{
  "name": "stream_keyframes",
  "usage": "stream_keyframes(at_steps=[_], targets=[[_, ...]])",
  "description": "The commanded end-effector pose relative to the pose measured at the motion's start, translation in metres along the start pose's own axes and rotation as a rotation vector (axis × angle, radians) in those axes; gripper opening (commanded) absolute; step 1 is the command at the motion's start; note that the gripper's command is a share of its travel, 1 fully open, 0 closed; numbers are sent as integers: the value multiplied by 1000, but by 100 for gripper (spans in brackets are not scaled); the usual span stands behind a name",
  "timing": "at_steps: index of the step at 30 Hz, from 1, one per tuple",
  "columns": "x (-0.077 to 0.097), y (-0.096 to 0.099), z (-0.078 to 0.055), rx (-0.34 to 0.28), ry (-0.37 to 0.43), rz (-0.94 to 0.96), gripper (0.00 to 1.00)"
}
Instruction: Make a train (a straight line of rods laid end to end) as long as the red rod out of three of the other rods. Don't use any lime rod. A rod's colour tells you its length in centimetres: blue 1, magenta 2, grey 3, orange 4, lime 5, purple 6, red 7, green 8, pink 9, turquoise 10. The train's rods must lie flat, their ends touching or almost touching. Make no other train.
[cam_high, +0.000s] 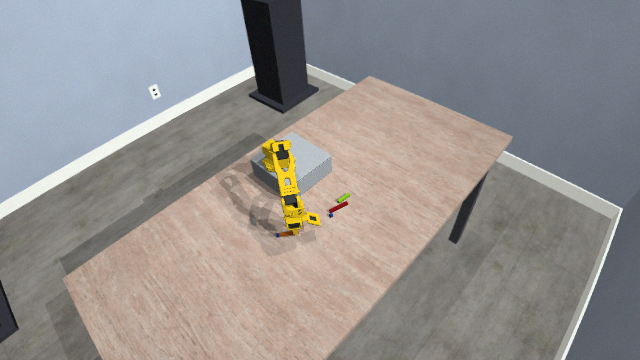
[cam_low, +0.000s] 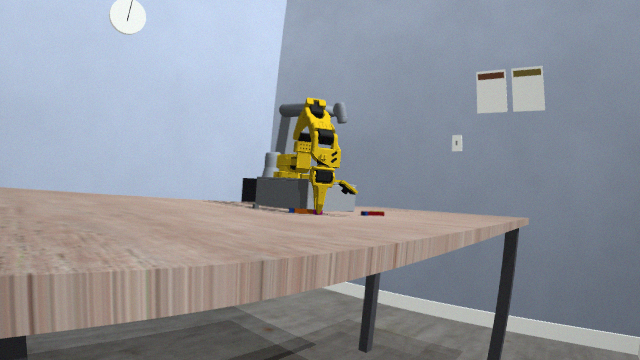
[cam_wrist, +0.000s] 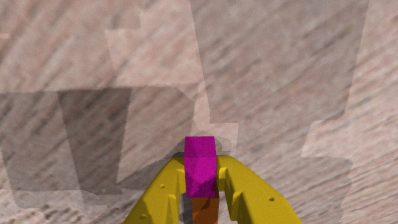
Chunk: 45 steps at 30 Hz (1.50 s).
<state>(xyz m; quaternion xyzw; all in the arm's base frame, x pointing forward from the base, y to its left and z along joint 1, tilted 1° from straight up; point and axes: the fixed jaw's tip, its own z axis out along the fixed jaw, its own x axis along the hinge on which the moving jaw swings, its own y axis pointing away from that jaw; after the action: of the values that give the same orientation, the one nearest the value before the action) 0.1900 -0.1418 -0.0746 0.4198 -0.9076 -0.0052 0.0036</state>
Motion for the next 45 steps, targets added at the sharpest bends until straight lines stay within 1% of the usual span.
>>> stream_keyframes(at_steps=[1,8,21,34,45], targets=[[2,2,1,-6,-1,4,6],[2,2,1,-6,-1,4,8],[2,2,1,-6,-1,4,16],[2,3,1,-6,-1,4,17],[2,10,-2,-6,-1,4,17]])
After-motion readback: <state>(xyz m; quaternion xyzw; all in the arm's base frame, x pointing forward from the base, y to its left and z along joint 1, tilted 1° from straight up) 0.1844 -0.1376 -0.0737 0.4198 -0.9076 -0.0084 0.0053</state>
